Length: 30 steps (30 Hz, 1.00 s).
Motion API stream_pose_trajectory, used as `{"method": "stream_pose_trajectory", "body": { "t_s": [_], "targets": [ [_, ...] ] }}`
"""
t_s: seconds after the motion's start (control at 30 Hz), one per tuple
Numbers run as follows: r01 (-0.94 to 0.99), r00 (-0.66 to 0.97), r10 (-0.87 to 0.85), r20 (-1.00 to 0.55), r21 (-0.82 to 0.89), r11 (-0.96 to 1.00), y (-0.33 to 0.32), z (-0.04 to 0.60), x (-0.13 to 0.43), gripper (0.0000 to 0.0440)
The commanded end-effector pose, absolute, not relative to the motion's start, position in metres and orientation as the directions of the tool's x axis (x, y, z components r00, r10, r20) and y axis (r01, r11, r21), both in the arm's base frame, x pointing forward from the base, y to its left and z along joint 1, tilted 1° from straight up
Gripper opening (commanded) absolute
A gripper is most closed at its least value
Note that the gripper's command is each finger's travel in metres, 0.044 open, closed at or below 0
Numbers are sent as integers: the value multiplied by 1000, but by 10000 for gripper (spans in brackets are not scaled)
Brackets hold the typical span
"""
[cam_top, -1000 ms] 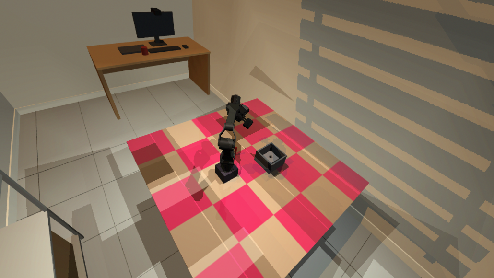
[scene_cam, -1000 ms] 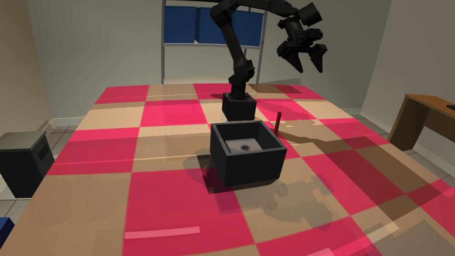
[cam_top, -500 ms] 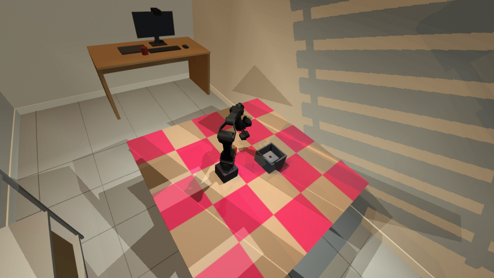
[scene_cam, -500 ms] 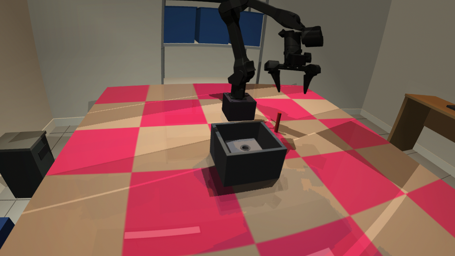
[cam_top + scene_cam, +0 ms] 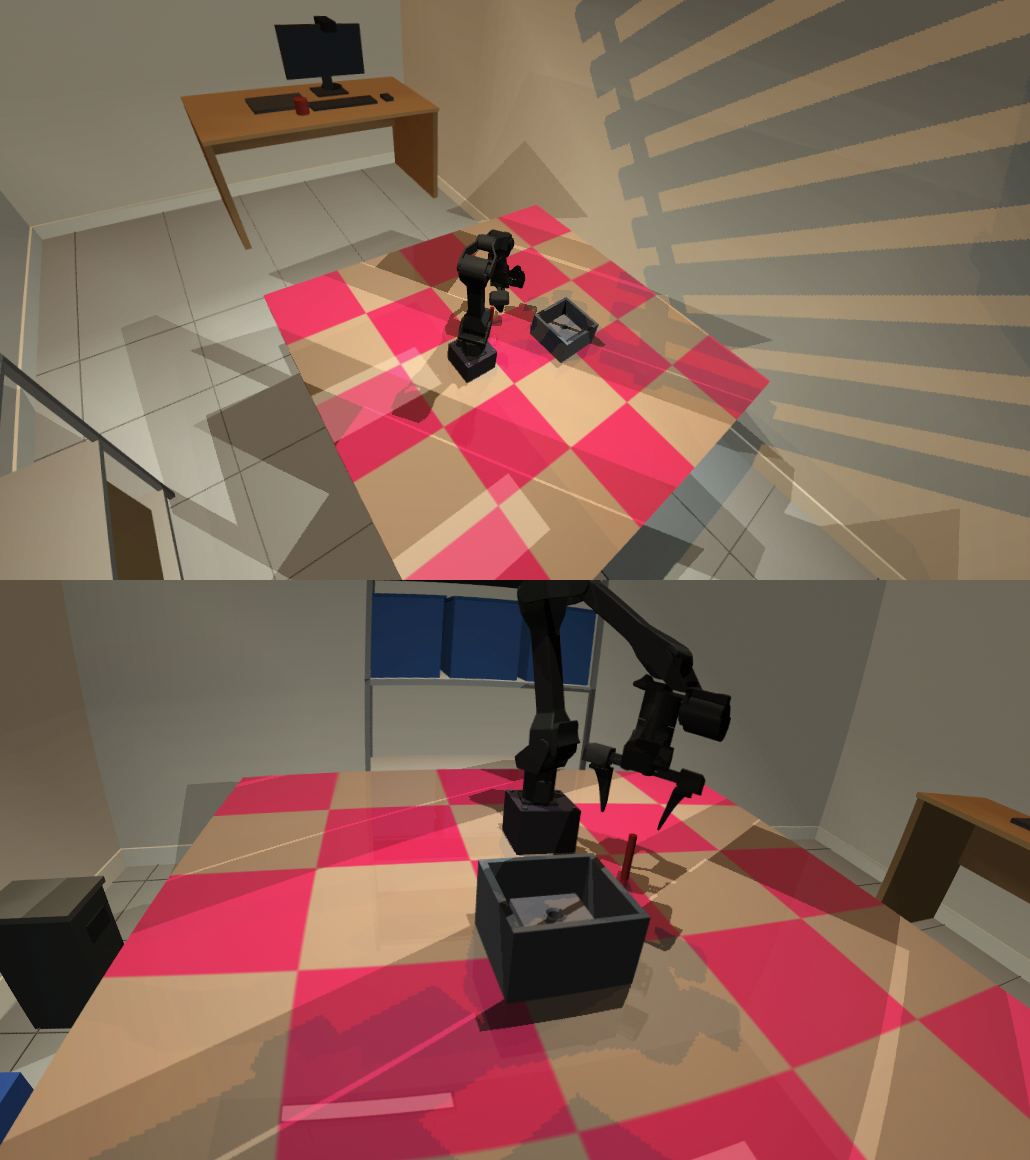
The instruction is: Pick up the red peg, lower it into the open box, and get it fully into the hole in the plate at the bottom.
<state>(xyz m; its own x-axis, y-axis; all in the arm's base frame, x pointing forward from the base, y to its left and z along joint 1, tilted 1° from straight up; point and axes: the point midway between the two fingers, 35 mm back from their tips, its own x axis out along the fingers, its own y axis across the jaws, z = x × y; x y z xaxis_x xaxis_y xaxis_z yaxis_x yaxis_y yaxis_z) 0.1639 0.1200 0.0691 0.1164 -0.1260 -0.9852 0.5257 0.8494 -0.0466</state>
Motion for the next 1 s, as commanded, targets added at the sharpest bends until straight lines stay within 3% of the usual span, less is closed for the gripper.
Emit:
{"method": "stream_pose_trajectory", "body": {
  "t_s": [0.0,0.57,0.7,0.97],
  "targets": [
    [607,62,-137,-989,-71,792,119,51,160,440],
    [745,60,-59,-996,5,667,129,-15,158,427],
    [769,42,-49,-998,1,639,129,-24,153,349],
    [796,-16,-18,-1000,-23,605,130,-28,148,142]
  ]
}}
